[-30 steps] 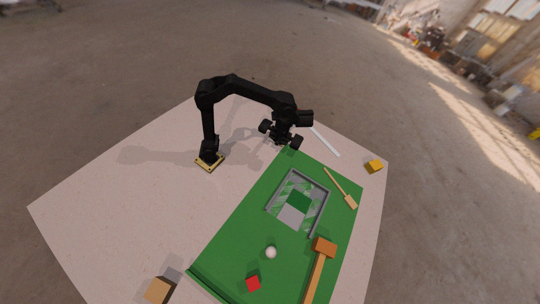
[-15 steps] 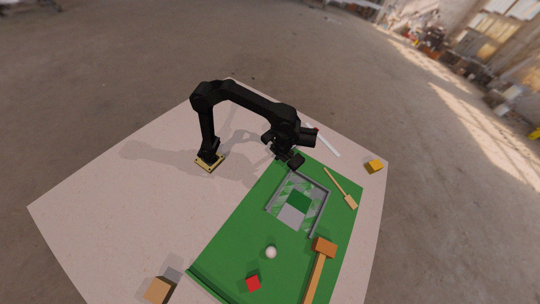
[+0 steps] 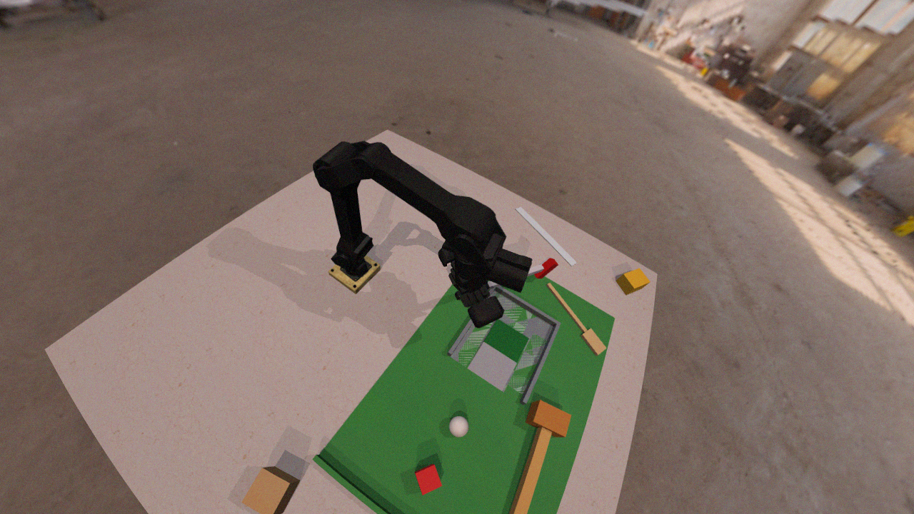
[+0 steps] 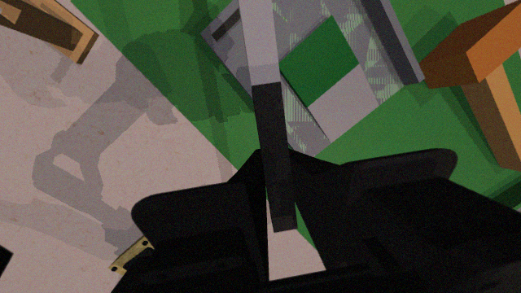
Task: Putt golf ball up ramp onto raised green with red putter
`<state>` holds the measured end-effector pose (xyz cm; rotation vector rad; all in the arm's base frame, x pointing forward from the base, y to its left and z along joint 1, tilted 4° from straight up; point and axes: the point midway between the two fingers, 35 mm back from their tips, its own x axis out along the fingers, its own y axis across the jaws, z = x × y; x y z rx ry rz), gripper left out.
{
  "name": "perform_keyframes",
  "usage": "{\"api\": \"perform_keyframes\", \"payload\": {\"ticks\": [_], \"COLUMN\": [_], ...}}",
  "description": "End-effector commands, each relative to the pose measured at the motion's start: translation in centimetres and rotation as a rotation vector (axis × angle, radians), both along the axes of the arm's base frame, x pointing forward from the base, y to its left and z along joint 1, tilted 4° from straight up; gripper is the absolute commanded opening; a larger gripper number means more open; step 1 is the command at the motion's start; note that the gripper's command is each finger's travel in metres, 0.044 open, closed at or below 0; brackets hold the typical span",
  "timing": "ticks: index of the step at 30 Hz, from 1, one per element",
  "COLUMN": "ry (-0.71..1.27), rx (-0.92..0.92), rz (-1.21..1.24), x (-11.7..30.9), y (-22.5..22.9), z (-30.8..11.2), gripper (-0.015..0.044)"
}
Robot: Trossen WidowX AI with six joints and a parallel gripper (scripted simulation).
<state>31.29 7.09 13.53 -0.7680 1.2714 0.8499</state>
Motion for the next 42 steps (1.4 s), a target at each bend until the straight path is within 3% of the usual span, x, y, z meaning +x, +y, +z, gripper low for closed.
{"api": "perform_keyframes", "payload": {"ticks": [1,22,42], "ry": [-0.005,0.029,0.094], "rx": [-0.013,-0.081,-0.138], "rz": [-0.101,-0.541,-0.972], "x": [0.8,0.0,-5.5], "y": [-2.7,-15.3,-26.3], "z": [0.6,1.9,3.6], "gripper": [0.0000,0.0000,0.0000]}}
